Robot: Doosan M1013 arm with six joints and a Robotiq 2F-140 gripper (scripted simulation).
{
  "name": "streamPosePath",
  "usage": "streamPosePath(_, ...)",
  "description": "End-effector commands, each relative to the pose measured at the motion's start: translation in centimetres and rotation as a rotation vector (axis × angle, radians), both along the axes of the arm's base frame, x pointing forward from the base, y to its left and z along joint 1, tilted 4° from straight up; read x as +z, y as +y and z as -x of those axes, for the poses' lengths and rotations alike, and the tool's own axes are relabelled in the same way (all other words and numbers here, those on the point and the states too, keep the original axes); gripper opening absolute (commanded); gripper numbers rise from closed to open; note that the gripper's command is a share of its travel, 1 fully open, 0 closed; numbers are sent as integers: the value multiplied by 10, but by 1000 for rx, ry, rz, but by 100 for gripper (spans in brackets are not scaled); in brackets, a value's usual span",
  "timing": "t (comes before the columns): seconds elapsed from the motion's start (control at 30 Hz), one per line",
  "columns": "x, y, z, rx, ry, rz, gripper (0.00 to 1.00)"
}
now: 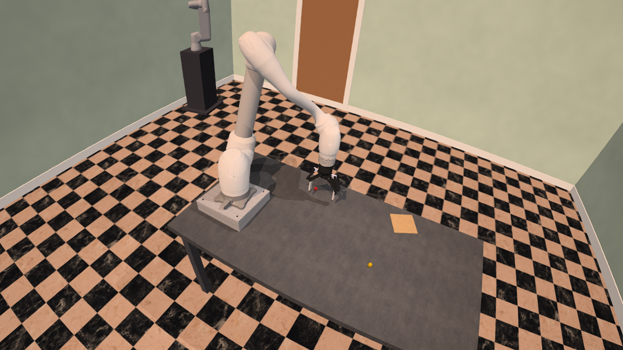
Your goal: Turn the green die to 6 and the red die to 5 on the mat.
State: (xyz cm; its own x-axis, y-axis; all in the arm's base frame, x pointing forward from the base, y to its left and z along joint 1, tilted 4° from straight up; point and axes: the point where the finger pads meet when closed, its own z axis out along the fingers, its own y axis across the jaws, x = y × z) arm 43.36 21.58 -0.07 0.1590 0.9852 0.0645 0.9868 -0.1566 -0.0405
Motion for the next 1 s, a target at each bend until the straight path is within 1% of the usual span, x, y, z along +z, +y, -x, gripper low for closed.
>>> streamPosePath(0.0, 2, 18, 16, -9, -3, -3, 100)
streamPosePath(0.17, 3, 33, 30, -9, -3, -3, 100)
streamPosePath(0.23, 3, 33, 30, -9, -3, -3, 100)
streamPosePath(0.53, 5, 52, 48, -9, -3, -3, 100)
streamPosePath(0.97, 6, 62, 57, -9, -3, -3, 100)
